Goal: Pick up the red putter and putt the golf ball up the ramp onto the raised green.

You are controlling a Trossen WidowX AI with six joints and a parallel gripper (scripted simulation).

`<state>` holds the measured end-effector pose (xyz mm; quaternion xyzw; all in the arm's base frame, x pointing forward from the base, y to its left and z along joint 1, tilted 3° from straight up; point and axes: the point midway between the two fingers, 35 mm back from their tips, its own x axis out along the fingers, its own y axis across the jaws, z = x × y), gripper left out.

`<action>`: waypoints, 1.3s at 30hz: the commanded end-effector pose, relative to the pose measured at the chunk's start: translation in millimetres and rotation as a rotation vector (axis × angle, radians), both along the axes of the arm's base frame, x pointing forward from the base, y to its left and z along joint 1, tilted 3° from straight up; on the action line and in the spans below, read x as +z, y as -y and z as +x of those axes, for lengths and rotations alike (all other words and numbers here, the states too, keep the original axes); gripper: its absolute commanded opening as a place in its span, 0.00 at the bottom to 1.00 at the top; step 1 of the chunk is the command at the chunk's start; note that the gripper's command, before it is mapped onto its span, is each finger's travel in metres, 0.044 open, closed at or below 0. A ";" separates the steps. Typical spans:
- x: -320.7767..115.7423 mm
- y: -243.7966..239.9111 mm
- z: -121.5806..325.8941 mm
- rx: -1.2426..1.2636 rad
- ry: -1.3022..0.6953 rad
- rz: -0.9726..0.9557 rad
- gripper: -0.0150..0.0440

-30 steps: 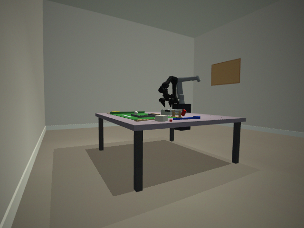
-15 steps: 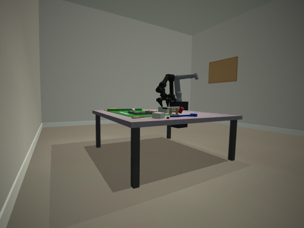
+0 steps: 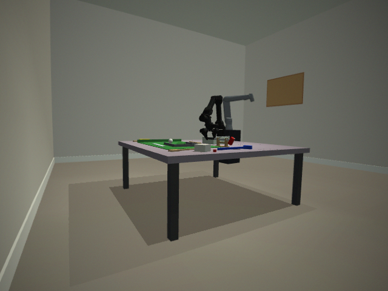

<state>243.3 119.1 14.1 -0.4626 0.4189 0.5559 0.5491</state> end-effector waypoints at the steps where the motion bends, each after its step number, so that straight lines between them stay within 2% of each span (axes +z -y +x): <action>1: -8.2 1.5 -1.6 0.004 -0.006 -0.006 1.00; 13: -21.8 2.2 -1.5 0.004 -0.006 -0.006 1.00; 28: -18.4 1.1 -0.2 0.000 -0.004 -0.002 0.33; 35: -17.4 1.0 -0.1 0.000 -0.004 -0.002 0.25; 39: -3.6 -0.5 2.0 0.000 -0.004 -0.002 0.25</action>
